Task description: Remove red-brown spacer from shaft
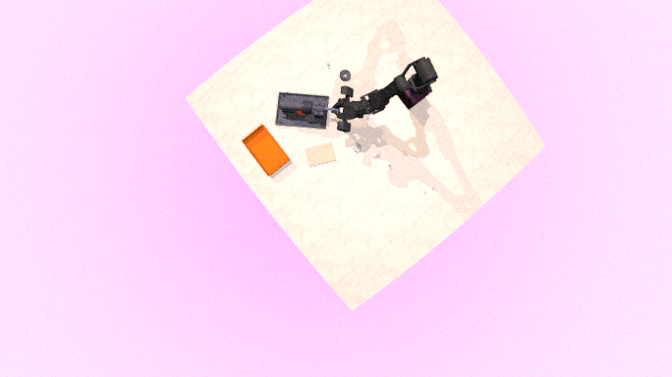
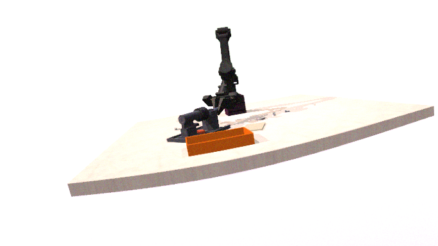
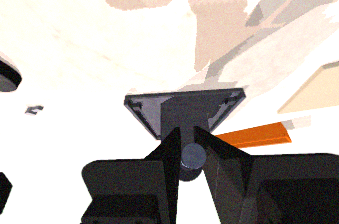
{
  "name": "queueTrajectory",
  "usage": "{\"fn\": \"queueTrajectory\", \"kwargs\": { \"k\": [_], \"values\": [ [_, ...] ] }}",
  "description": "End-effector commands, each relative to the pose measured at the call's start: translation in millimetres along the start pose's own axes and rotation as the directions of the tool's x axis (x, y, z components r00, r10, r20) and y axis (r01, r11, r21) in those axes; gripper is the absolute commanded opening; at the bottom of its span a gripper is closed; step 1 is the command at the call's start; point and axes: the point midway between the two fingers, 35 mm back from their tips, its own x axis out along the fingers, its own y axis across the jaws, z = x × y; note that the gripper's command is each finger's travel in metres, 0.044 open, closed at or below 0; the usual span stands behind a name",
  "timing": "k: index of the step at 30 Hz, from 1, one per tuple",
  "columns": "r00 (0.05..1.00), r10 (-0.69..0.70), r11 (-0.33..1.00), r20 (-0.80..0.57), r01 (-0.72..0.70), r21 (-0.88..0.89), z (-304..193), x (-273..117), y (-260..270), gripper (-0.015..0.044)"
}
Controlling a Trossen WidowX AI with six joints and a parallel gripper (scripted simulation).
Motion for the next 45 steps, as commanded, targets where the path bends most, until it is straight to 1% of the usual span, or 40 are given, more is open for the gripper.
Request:
{"fn": "queueTrajectory", "kwargs": {
  "k": [1, 45],
  "values": [
    [1.000, 0.002, 1.000, -0.003, -0.002, -0.002, -2.9, 1.8, 0.3, 0.0000],
    [1.000, 0.002, 1.000, -0.005, -0.002, -0.002, -15.6, 13.9, 0.4, 0.0000]
  ]
}}
